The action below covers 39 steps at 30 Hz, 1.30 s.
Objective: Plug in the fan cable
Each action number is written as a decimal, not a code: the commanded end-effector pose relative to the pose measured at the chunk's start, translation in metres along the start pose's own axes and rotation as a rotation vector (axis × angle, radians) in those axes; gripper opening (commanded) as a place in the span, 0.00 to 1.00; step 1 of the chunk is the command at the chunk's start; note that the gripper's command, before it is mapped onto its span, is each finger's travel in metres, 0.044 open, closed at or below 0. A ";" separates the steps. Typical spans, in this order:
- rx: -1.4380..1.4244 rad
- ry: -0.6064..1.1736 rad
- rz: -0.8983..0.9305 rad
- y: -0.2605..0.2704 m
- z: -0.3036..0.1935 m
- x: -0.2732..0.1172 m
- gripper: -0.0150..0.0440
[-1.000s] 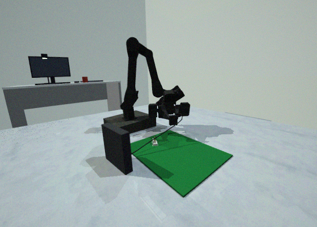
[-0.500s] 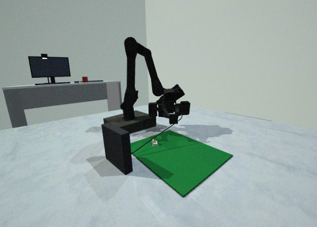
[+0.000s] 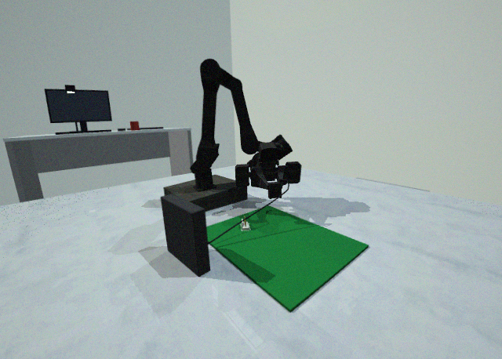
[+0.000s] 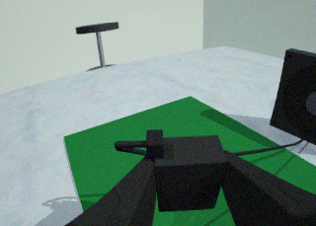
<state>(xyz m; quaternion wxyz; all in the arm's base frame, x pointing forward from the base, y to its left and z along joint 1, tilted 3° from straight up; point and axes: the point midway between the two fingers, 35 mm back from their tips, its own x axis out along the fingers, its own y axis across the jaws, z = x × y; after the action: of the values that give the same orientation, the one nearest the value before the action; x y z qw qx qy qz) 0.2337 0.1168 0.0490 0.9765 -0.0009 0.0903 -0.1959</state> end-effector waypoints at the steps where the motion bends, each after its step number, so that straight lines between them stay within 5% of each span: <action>1: -0.008 0.002 0.000 -0.001 -0.004 0.001 0.25; 39: -0.009 0.002 0.000 -0.002 -0.035 0.006 0.25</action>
<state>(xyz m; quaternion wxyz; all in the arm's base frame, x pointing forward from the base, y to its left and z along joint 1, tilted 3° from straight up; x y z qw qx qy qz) 0.2328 0.1141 0.0167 0.9764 -0.0026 0.0902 -0.1963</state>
